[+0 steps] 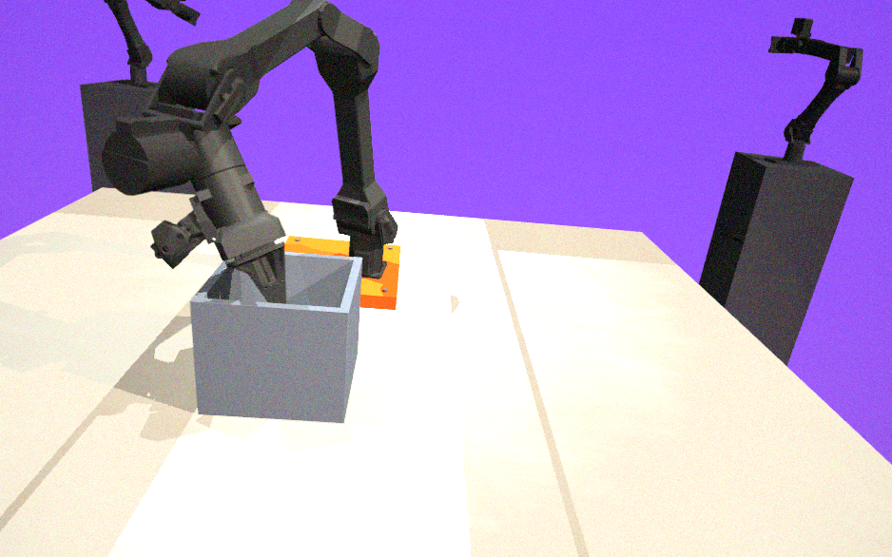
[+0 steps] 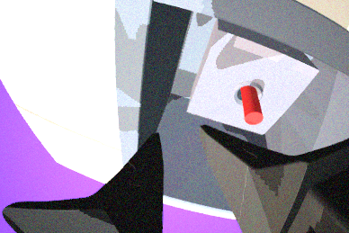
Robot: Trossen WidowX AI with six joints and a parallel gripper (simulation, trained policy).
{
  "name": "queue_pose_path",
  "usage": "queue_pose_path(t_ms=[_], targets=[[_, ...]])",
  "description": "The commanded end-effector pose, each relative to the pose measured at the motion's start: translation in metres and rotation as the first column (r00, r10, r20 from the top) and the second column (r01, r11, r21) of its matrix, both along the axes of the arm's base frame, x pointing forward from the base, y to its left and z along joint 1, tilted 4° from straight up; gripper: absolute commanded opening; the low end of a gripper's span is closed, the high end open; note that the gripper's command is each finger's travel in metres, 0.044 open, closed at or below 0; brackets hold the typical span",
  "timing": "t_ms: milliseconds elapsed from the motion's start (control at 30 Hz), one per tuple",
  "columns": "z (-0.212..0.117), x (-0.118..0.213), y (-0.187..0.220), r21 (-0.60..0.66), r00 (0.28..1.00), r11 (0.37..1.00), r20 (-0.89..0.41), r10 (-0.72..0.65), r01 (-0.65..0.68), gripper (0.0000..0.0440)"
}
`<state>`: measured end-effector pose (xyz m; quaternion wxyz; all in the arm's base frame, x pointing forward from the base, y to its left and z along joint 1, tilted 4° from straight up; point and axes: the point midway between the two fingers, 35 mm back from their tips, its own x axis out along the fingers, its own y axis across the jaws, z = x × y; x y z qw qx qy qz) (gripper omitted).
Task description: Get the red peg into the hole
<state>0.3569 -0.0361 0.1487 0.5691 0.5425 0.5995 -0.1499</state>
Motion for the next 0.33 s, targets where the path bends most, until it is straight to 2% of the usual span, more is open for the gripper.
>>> queue_pose_path(t_ms=[0,300], targets=[[0.007,0.012,0.006,0.050,0.997,0.998,0.069,0.038,-0.041,0.0126],[0.023,0.018,0.008,0.075,0.987,0.994,0.144,0.067,-0.078,0.0125]])
